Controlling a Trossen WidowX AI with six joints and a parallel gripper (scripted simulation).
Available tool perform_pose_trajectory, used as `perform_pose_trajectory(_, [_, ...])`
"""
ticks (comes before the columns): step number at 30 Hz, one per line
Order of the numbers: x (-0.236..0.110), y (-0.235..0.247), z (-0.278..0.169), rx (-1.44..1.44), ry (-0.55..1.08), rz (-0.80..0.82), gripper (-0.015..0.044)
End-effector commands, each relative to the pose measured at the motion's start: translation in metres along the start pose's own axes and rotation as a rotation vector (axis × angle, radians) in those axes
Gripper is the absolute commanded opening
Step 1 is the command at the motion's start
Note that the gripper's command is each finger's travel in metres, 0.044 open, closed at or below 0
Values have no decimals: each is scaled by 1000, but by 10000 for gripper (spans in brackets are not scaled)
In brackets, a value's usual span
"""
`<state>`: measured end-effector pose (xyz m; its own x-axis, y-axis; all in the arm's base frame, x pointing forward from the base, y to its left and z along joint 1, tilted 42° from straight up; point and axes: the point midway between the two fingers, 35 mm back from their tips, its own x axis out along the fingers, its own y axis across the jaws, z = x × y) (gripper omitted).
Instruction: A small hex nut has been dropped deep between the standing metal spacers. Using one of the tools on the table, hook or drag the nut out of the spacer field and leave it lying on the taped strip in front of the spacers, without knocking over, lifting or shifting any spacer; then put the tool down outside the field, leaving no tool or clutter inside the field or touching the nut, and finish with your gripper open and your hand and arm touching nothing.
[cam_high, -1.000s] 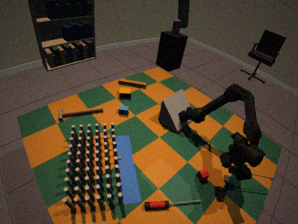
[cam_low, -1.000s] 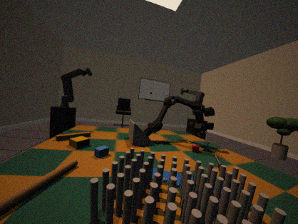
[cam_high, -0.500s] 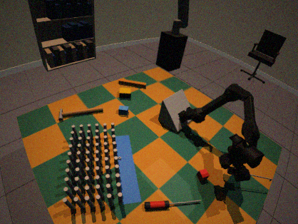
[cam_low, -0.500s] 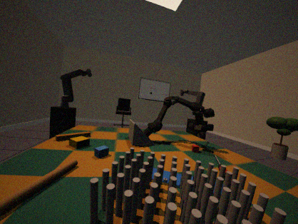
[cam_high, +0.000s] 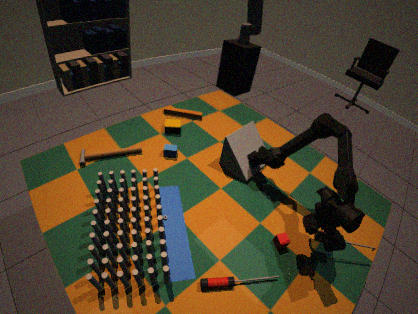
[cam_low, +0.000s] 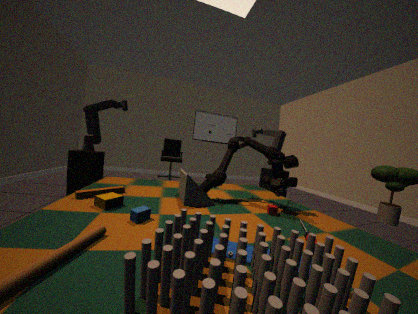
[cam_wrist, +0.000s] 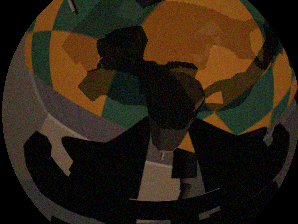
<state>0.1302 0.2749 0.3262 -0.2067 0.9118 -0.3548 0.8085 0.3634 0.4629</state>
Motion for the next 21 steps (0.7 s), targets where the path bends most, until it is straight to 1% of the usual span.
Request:
perform_pose_trajectory(1, [2, 0, 0, 1, 3, 3, 0])
perform_pose_trajectory(21, [14, -3, 4, 2, 6, 7, 0])
